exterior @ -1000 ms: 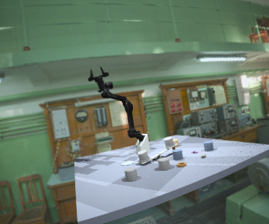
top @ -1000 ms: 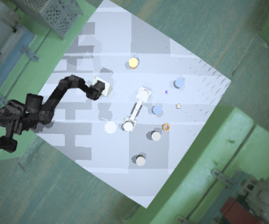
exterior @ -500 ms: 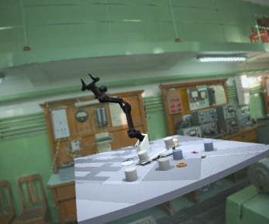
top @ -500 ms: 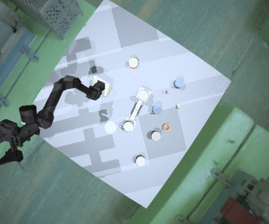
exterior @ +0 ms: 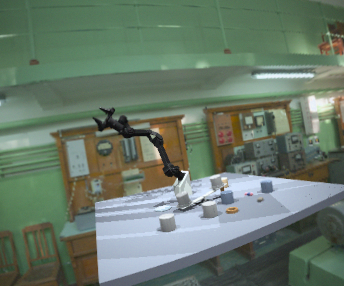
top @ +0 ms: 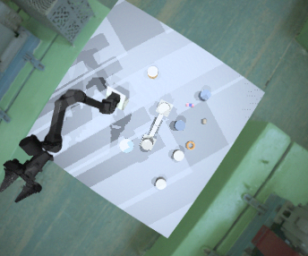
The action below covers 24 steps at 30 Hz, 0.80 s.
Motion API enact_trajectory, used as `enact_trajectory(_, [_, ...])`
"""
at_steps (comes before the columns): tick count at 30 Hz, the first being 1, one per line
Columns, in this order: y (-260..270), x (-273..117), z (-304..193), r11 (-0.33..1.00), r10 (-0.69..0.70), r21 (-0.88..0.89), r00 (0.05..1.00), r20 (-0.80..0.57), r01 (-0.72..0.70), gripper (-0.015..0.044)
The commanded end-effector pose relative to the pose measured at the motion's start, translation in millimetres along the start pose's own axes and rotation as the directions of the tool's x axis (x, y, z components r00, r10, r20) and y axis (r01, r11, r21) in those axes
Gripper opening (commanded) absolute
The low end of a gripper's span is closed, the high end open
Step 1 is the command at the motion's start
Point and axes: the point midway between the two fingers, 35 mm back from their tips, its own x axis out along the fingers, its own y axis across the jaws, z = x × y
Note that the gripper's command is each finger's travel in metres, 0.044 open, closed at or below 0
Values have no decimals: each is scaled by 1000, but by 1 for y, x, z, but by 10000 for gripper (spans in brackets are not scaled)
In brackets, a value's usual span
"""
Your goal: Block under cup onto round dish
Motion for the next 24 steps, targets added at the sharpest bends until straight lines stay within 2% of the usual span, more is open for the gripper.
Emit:
enact_trajectory(1, [-33, -2, -1, 995, -92, 34, 996, 5, 92, 440])
enact_trajectory(11, [-112, -18, -18, 940, -319, 117, 947, -32, 321, 440])
enact_trajectory(24, [-192, -58, -69, 810, -554, 111, 814, -173, 575, 440])
